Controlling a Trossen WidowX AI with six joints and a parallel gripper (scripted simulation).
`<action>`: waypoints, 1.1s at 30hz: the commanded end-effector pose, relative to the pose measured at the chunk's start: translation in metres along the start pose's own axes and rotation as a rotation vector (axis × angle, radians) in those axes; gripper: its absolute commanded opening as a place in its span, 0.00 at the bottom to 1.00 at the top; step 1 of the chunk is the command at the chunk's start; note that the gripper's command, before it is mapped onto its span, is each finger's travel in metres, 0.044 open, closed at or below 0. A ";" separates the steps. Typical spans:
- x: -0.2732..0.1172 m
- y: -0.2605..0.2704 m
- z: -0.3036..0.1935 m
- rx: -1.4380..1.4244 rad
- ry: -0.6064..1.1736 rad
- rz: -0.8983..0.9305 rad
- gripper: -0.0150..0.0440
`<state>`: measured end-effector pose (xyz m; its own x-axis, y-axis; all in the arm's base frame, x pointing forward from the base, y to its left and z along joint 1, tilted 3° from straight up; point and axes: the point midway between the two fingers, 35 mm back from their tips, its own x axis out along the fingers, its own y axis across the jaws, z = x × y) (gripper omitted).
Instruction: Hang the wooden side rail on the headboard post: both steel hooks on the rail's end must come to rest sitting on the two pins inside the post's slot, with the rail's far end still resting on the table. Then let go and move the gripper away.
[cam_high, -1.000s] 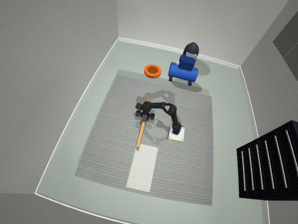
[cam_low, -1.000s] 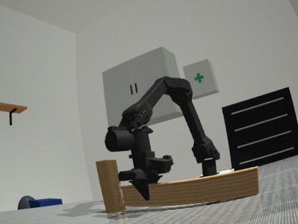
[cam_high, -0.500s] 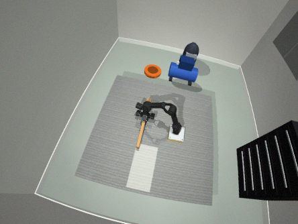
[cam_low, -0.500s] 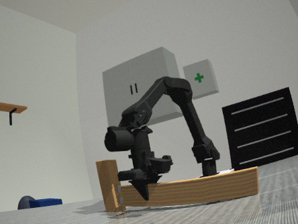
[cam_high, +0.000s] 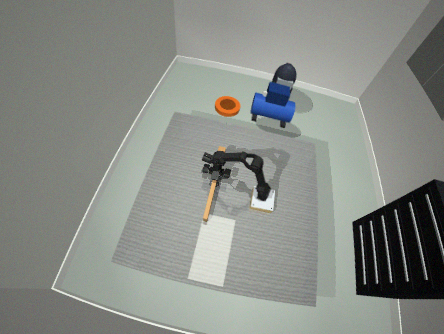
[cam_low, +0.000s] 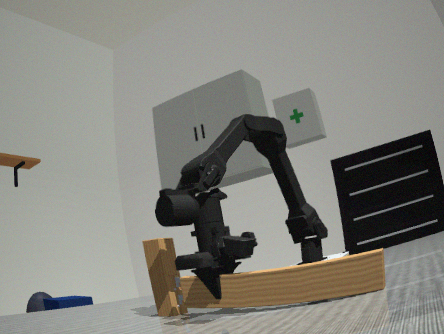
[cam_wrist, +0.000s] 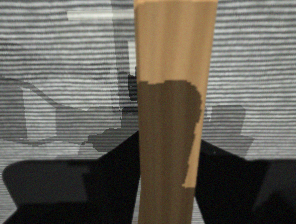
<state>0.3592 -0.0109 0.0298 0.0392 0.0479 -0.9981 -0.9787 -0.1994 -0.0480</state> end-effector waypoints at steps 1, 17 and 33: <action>-0.001 -0.001 -0.001 -0.006 0.004 -0.002 0.25; -0.002 -0.002 -0.003 -0.006 0.005 -0.002 0.25; 0.000 0.000 -0.005 -0.006 0.005 -0.002 0.25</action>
<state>0.3602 -0.0145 0.0301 0.0386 0.0466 -0.9982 -0.9787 -0.1997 -0.0472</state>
